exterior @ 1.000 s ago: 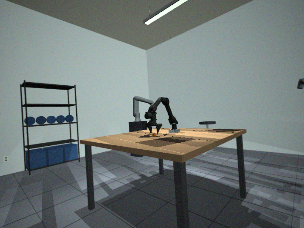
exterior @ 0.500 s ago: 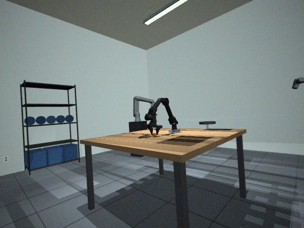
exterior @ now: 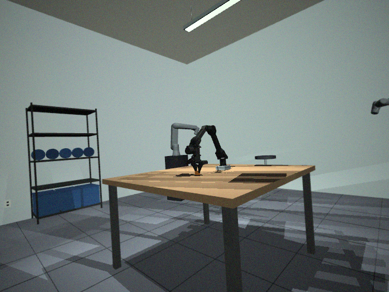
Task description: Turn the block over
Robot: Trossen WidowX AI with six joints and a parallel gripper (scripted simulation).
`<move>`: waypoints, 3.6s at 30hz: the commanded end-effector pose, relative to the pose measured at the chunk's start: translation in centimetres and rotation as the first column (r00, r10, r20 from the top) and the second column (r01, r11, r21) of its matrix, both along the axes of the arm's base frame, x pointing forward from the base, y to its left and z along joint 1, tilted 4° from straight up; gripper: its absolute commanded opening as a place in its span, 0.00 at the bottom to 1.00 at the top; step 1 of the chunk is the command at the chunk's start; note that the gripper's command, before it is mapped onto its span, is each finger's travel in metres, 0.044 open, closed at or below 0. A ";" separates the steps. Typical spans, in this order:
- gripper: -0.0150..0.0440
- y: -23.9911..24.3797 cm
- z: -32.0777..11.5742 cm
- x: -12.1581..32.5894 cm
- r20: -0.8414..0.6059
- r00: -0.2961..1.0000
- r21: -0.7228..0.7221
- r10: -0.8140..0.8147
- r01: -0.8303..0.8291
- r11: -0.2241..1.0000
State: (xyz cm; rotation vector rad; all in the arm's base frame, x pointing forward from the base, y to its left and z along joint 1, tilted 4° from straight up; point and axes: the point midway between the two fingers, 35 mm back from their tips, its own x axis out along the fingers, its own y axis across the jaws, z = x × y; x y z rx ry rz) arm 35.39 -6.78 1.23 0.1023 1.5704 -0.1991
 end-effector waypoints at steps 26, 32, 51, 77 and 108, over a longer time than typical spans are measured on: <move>0.25 0.2 2.3 0.3 0.142 0.990 -0.024 0.015 -0.011 1.000; 0.25 0.1 2.0 0.3 0.230 0.973 -0.042 0.023 -0.014 0.999; 0.25 0.2 2.0 -0.4 0.483 0.874 -0.098 0.056 -0.009 0.995; 0.25 0.0 -1.1 0.8 0.711 0.697 -0.143 0.093 0.015 0.990; 0.25 0.1 -0.9 -0.8 0.852 0.503 -0.195 0.149 0.039 0.980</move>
